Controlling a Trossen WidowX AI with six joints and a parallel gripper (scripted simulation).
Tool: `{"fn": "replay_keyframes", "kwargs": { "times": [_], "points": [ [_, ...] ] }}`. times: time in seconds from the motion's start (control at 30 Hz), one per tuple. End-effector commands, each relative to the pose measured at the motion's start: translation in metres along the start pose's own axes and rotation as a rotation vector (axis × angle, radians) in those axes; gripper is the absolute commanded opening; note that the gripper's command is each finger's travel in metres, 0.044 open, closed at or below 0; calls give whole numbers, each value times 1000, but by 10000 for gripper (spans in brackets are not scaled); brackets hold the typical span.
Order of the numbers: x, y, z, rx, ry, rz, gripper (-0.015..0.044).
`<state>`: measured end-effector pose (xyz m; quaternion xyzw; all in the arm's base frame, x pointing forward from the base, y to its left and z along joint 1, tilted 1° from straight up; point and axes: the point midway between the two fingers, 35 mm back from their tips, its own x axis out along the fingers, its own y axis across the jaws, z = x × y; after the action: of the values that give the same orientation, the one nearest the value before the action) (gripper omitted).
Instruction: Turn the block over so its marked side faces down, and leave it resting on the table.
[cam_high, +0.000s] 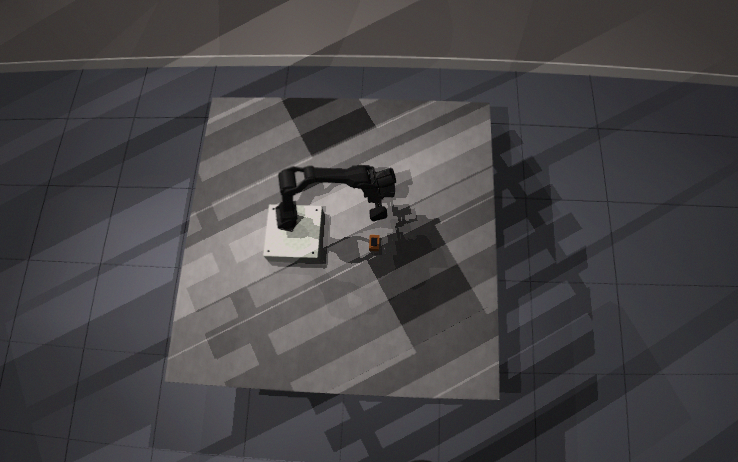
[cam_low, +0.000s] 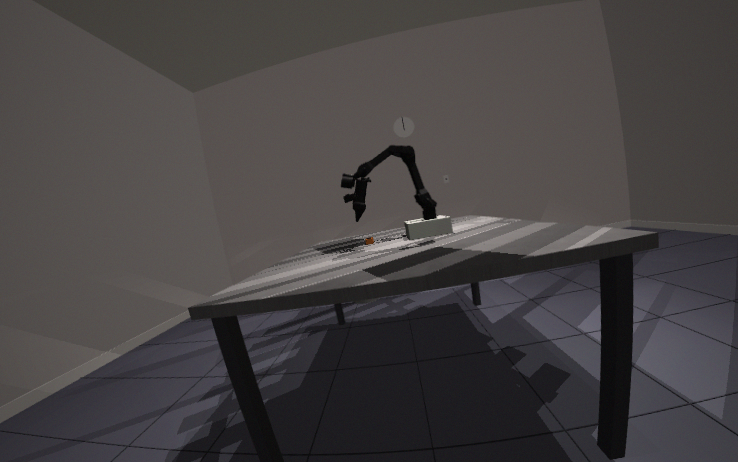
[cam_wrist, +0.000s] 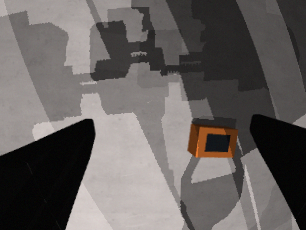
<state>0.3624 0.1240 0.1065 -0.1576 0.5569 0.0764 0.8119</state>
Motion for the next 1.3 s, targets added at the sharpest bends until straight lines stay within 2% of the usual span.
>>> {"fn": "replay_keyframes", "kwargs": {
  "times": [0.0, 0.17, 0.37, 0.53, 1.27],
  "points": [
    [31, -51, -22, 71, 183, 57, 440],
    [53, -92, -52, 157, 327, 139, 440],
    [52, -93, -56, 157, 327, 139, 440],
    [85, -87, -67, 157, 328, 139, 440],
    [114, -82, -77, 157, 328, 139, 440]
  ]
}}
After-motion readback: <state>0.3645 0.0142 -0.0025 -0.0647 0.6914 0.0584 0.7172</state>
